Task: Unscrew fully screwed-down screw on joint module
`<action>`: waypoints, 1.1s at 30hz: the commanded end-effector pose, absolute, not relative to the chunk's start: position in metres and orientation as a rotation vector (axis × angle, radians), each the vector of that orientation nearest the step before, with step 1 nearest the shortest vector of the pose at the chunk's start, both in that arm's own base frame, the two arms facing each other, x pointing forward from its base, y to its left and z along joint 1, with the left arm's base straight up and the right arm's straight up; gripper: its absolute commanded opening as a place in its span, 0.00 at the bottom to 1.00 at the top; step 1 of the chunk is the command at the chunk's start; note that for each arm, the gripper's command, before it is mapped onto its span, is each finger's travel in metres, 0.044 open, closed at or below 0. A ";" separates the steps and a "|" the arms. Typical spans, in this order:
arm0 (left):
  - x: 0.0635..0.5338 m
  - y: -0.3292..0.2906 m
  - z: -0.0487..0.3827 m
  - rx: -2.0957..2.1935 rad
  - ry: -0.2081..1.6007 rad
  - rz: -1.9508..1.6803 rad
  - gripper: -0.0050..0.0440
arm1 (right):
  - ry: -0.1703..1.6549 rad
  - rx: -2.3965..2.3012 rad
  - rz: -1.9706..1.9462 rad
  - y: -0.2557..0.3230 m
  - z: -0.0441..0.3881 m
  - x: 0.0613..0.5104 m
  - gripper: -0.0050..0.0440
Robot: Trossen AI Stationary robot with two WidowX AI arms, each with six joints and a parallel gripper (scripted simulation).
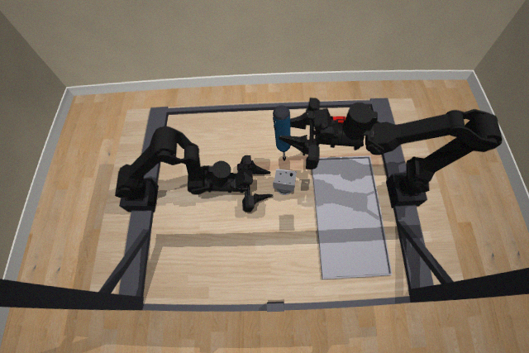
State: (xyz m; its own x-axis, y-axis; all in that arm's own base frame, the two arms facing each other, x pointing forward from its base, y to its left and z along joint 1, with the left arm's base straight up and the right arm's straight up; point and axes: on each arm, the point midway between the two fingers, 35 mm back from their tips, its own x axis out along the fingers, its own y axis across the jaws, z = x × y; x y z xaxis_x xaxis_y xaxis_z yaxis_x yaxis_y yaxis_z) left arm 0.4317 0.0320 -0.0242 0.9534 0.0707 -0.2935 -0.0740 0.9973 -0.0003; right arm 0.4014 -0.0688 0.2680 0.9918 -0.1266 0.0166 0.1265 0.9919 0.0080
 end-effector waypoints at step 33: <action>0.450 0.010 0.085 0.086 0.349 -0.028 0.92 | 0.096 -0.028 -0.102 -0.091 0.274 0.383 0.43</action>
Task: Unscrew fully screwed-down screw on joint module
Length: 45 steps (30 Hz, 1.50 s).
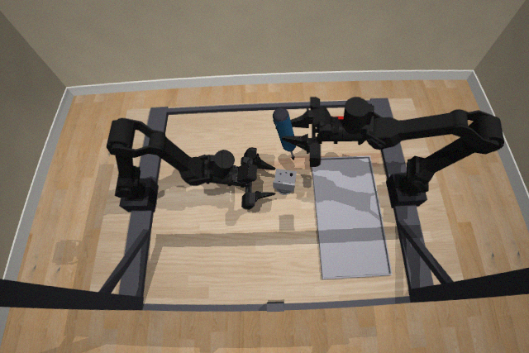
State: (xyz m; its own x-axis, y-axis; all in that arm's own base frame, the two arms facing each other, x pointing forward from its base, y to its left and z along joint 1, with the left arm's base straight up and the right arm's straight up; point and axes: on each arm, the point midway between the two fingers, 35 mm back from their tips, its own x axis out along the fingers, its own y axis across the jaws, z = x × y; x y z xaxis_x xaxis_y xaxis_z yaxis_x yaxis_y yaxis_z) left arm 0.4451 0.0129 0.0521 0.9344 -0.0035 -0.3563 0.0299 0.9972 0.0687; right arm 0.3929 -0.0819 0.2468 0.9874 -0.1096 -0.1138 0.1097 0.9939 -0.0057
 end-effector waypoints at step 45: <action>0.393 0.019 0.156 -0.025 0.560 0.074 0.92 | 1.079 -0.089 0.017 -0.192 0.107 0.308 0.43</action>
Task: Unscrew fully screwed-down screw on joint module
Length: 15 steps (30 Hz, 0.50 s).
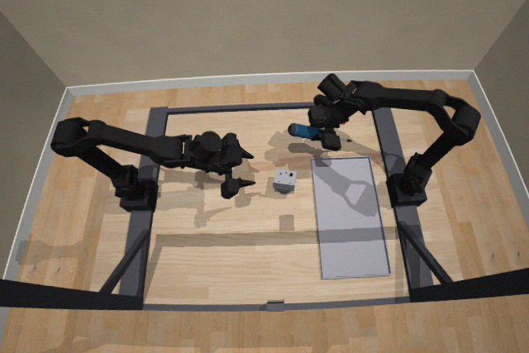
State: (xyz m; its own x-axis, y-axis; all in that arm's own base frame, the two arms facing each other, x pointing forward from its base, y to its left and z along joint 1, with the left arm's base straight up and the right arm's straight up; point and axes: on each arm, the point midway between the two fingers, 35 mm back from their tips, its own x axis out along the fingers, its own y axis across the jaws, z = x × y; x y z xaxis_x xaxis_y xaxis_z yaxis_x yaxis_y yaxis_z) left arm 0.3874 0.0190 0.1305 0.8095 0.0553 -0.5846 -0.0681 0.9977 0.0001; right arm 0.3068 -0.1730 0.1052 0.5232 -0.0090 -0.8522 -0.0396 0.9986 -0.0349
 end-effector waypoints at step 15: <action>0.391 0.020 0.147 -0.023 0.583 0.072 0.92 | 1.424 -0.111 0.068 -0.226 0.044 0.284 0.43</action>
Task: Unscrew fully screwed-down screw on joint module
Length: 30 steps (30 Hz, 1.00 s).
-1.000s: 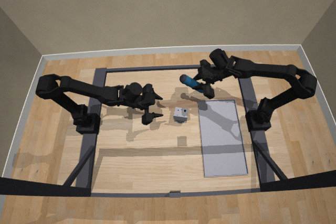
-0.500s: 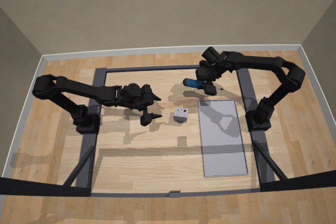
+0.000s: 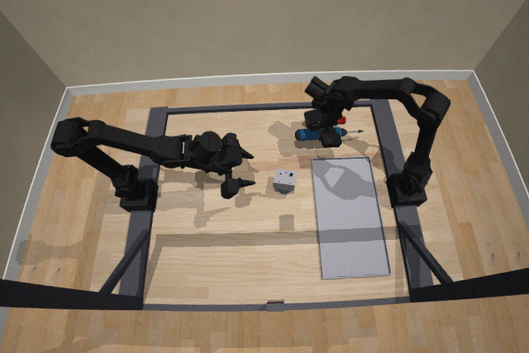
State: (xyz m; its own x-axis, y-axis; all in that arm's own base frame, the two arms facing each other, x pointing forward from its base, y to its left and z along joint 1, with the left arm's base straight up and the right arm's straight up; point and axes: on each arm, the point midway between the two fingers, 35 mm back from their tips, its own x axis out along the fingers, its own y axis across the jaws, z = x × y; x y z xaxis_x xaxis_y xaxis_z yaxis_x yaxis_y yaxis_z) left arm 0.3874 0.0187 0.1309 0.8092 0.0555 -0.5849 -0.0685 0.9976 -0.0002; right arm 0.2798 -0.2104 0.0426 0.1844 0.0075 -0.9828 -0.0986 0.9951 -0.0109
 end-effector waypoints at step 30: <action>0.391 0.020 0.147 -0.023 0.583 0.072 0.92 | 1.488 -0.100 0.089 -0.231 -0.006 0.278 0.43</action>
